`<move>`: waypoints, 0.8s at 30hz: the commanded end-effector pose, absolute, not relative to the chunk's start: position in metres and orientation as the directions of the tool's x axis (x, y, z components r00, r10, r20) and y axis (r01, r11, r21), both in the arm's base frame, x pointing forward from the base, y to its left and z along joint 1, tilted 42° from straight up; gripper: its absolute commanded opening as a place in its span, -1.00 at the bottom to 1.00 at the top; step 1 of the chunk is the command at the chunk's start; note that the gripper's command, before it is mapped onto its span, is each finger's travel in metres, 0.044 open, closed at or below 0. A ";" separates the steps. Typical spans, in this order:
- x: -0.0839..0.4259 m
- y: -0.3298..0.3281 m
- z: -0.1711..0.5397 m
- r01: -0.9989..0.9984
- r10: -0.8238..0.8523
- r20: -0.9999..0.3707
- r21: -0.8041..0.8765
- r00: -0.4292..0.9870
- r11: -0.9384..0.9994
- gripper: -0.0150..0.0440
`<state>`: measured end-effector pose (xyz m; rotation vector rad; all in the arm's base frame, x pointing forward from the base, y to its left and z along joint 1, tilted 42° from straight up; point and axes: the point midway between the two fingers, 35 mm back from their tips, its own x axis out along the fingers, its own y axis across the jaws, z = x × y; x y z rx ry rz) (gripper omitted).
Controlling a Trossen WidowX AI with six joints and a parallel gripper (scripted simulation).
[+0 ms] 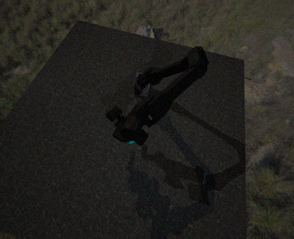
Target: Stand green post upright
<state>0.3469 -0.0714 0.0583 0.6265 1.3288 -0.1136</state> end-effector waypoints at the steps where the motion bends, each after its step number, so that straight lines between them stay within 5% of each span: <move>1: 0.346 -0.070 0.057 0.429 0.245 -0.928 0.349 0.279 0.833 -0.42; 24: 0.349 -0.069 0.055 0.450 0.138 -0.911 0.318 0.388 0.835 -0.42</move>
